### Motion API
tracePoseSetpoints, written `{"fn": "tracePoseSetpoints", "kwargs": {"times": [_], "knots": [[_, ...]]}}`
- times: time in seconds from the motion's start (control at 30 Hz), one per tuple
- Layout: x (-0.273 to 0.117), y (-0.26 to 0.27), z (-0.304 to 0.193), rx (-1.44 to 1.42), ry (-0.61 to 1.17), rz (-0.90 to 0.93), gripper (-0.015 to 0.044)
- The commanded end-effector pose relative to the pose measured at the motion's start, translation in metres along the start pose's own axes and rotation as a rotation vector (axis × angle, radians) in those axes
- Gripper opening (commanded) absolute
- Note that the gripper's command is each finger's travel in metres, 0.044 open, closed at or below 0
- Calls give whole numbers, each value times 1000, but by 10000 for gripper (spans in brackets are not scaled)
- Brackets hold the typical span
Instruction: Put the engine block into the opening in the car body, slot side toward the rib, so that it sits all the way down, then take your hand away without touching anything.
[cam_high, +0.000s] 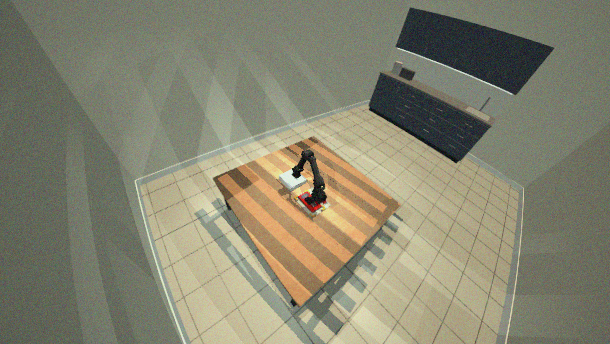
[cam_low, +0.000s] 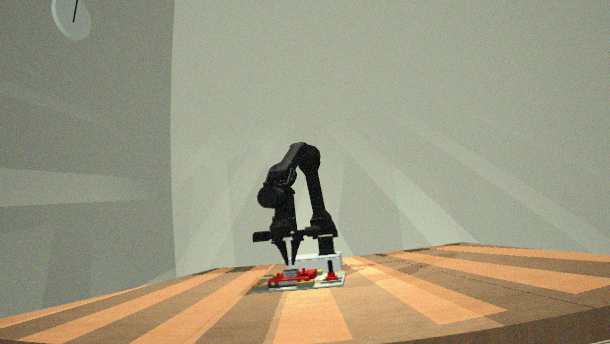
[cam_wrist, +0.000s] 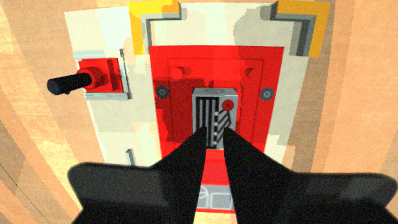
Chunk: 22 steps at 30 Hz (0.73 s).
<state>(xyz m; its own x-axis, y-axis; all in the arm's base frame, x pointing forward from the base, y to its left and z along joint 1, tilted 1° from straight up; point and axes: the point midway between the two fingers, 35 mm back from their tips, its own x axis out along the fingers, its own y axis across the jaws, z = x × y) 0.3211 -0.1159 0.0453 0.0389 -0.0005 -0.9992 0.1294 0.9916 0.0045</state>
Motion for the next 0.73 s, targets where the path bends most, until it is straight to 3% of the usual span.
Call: {"fn": "tracePoseSetpoints", "kwargs": {"times": [0.0,0.53,0.7], "knots": [[0,0,0,3,3,2,0],[0,0,0,3,3,2,0],[0,0,0,3,3,2,131]]}}
